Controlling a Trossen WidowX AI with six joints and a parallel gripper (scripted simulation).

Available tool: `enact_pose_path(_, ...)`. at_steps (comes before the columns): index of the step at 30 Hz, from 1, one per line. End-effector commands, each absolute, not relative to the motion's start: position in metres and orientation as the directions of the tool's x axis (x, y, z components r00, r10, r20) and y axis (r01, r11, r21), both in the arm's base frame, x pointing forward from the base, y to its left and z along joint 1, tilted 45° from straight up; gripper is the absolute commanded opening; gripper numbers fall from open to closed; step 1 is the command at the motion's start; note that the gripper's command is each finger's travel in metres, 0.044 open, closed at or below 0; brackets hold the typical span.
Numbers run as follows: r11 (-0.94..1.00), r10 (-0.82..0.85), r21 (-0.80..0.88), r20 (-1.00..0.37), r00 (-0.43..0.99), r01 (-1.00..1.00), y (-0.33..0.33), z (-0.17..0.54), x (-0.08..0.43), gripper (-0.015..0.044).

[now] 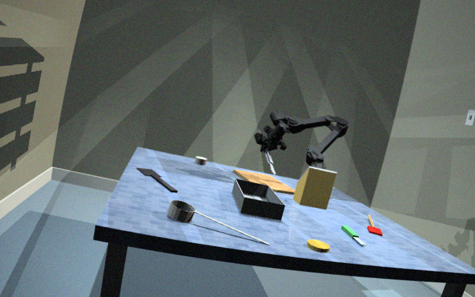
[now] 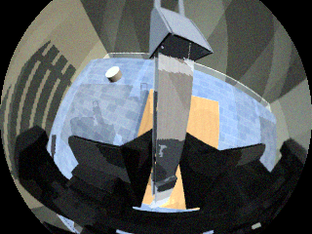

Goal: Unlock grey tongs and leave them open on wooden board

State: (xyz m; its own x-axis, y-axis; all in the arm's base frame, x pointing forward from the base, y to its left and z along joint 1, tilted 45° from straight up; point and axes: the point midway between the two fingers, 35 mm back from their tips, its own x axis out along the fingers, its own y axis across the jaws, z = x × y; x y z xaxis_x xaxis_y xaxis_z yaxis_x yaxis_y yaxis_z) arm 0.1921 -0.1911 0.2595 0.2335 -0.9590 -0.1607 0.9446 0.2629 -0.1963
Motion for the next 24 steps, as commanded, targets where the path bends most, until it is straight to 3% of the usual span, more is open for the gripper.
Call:
enact_pose_path(1,0.275,-0.949,-0.178,-0.209,0.237,0.945,-0.194,0.264,0.195,-0.0150)
enact_pose_path(24,0.217,-0.803,-0.127,-0.587,0.103,0.968,-0.196,0.261,0.172,-0.0150)
